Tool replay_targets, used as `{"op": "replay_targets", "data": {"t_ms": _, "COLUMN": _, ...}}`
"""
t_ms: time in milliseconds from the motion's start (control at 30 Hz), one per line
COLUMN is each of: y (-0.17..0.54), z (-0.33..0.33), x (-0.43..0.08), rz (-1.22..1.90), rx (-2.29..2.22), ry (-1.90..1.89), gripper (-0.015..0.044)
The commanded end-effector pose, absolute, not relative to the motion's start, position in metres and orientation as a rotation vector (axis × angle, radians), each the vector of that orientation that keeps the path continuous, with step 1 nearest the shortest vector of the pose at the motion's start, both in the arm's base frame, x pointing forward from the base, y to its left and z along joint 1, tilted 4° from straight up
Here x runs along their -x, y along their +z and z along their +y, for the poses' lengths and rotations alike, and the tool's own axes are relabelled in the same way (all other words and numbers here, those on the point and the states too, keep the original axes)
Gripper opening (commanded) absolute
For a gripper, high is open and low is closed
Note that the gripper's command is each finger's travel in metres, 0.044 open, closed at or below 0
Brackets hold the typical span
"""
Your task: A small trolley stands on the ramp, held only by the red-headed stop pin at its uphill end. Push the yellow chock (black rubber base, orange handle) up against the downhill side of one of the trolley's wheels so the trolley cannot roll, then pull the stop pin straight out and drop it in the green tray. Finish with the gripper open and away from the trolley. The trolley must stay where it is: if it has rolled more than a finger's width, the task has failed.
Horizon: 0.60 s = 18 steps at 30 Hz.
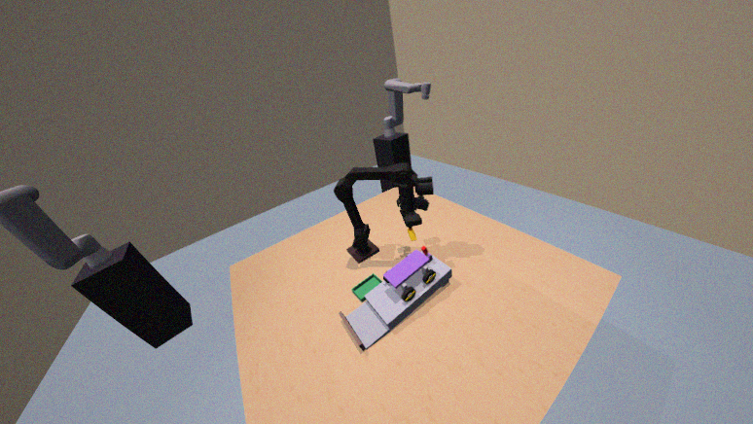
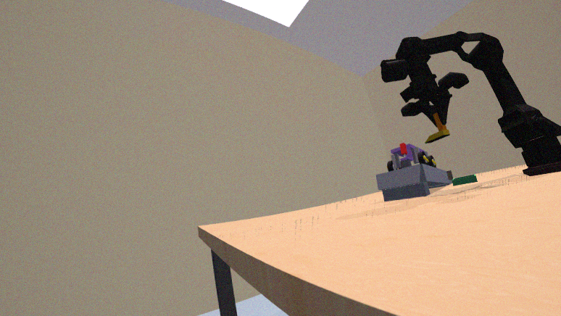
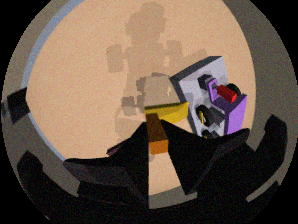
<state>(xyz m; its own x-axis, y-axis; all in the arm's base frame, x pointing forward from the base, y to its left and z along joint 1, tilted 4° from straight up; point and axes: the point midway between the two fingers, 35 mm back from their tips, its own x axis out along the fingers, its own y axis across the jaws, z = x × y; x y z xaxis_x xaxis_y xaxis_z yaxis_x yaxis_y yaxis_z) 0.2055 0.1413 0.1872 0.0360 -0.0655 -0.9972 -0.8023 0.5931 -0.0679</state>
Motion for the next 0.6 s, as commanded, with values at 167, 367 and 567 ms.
{"op": "replay_targets", "data": {"t_ms": 167, "y": 0.1914, "z": 0.1427, "x": -0.2051, "rz": 1.460, "rx": 0.719, "ry": 0.606, "gripper": 0.0000}}
{"op": "replay_targets", "data": {"t_ms": 367, "y": 0.1914, "z": 0.1427, "x": -0.2052, "rz": 1.499, "rx": 0.555, "ry": 0.445, "gripper": 0.0000}}
{"op": "replay_targets", "data": {"t_ms": 567, "y": 0.1914, "z": 0.1427, "x": -0.2052, "rz": 1.524, "rx": 0.394, "ry": 0.288, "gripper": 0.0000}}
